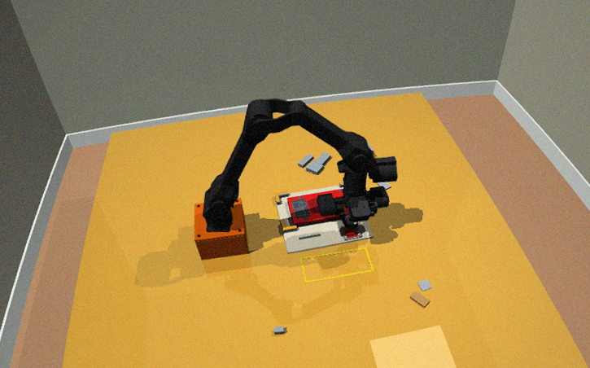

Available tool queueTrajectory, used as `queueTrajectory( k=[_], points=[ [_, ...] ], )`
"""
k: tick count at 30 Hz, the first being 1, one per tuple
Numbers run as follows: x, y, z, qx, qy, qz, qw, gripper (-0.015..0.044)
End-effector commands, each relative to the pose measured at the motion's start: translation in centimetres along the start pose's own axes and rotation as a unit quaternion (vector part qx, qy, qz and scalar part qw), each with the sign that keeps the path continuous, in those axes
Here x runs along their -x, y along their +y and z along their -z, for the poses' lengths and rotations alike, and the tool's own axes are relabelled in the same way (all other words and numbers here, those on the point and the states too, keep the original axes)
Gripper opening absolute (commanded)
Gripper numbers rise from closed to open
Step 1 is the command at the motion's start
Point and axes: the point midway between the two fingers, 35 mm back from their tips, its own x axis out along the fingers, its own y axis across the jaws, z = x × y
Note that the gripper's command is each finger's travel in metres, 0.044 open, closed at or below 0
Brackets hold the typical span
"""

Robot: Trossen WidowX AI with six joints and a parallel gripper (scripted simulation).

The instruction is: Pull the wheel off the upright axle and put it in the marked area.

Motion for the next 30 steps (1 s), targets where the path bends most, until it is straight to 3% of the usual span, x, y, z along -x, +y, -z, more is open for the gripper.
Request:
queueTrajectory(
  k=[1,30],
  points=[
    [0.73,0.19,-0.05,-0.001,-0.002,-0.007,1.0,0.0],
    [1.68,0.15,-0.04,-0.002,-0.003,-0.006,1.0,0.0]
  ],
)
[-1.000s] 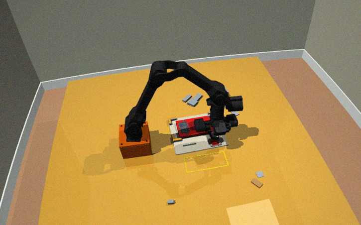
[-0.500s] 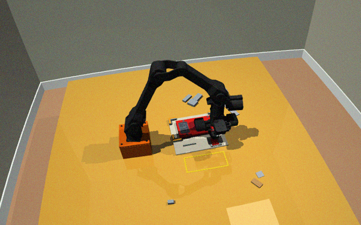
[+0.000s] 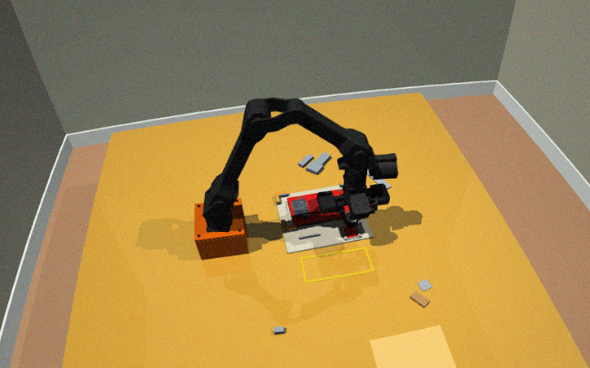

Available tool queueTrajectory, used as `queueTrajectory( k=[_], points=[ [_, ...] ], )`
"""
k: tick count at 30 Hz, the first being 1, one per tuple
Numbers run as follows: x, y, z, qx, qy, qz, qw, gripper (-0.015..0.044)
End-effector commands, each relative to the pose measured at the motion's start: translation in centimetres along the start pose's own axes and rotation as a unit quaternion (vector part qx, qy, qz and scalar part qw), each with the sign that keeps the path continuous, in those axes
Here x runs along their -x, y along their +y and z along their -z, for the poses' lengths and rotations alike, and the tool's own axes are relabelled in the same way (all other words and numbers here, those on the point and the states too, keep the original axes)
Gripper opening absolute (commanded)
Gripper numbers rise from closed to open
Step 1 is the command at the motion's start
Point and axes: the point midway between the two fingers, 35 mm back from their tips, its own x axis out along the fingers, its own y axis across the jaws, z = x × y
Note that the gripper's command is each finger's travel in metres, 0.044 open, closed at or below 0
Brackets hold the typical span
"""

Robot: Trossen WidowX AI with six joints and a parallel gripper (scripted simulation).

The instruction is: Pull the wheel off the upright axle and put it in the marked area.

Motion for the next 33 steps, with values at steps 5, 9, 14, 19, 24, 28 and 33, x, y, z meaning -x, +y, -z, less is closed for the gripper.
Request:
queueTrajectory(
  k=[5,9,14,19,24,28,33],
  points=[
    [0.8,0.2,-0.1,-0.002,-0.003,-0.006,1.0,0.0],
    [1.0,0.1,-0.1,-0.002,-0.003,-0.006,1.0,0.0],
    [1.1,0.1,0.0,-0.002,-0.003,-0.006,1.0,0.0],
    [1.3,0.1,0.0,-0.002,-0.003,-0.006,1.0,0.0],
    [1.9,0.1,0.0,-0.002,-0.003,-0.006,1.0,0.0],
    [4.1,-0.1,0.0,-0.002,-0.003,-0.006,1.0,0.0],
    [4.7,-0.3,0.1,-0.002,-0.003,-0.006,1.0,0.0]
  ],
)
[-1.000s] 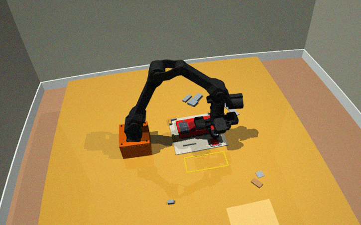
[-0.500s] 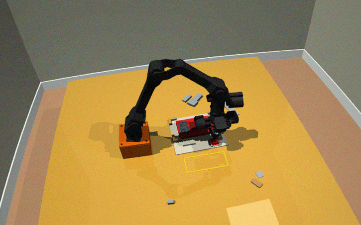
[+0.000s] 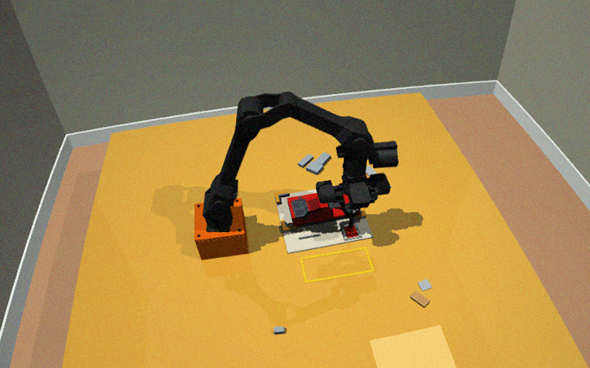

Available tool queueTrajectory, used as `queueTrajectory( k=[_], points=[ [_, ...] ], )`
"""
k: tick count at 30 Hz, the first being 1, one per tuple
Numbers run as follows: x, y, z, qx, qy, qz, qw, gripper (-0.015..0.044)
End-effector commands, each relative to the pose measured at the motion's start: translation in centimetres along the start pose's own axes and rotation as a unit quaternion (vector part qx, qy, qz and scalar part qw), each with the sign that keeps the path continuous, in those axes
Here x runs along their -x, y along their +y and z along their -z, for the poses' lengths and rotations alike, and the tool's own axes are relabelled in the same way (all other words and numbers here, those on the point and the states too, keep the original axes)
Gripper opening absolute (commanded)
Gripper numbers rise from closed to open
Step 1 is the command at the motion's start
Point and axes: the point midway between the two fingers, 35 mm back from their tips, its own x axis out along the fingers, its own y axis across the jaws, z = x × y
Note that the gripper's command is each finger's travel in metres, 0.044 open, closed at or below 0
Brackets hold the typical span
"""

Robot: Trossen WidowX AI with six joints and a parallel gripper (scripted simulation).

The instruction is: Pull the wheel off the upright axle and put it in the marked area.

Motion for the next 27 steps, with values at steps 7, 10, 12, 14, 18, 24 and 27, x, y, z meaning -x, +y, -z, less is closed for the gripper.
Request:
queueTrajectory(
  k=[7,10,12,14,18,24,27],
  points=[
    [0.4,-1.0,-2.3,0.0,-0.001,-0.002,1.0,0.0],
    [0.5,-1.7,-3.8,-0.001,-0.002,-0.002,1.0,0.0],
    [0.6,-2.2,-4.8,-0.001,-0.003,-0.003,1.0,0.0],
    [0.7,-2.8,-5.7,-0.001,-0.004,-0.003,1.0,0.0],
    [0.8,-4.0,-7.5,-0.001,-0.005,-0.003,1.0,0.0],
    [1.0,-5.9,-10.0,-0.001,-0.007,-0.003,1.0,0.0],
    [1.0,-6.1,-10.2,-0.001,-0.007,-0.003,1.0,0.0]
  ],
)
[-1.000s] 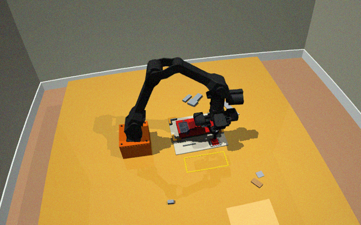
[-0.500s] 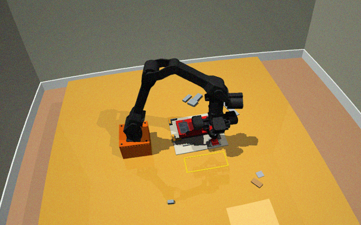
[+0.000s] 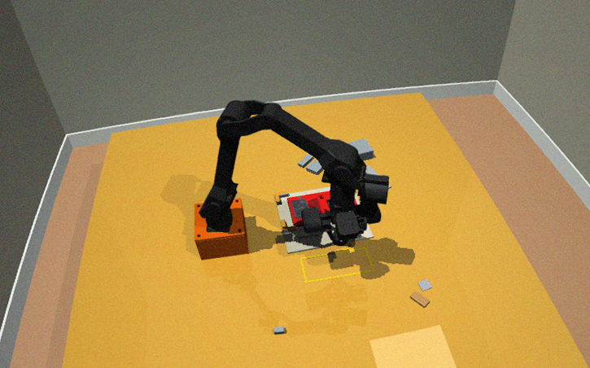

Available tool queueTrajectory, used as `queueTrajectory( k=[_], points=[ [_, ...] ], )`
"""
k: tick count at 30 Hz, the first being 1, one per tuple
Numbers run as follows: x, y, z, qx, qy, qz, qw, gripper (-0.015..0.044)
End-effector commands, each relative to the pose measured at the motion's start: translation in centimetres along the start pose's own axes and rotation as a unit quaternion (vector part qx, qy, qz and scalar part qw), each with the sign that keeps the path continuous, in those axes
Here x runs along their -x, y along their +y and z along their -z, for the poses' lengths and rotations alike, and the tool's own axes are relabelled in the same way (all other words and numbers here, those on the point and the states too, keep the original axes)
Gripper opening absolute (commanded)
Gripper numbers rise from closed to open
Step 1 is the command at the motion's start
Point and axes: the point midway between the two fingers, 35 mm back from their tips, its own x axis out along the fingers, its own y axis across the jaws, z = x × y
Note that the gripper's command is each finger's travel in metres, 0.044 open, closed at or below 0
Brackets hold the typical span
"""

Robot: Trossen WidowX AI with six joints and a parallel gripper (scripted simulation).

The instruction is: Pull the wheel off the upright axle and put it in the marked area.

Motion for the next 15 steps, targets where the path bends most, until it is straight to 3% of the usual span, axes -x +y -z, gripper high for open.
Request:
queueTrajectory(
  k=[1,15],
  points=[
    [0.3,-0.7,-0.7,0.004,-0.003,-0.004,1.0,0.0],
    [-3.4,-0.5,-0.8,0.004,-0.003,-0.004,1.0,0.0]
  ],
)
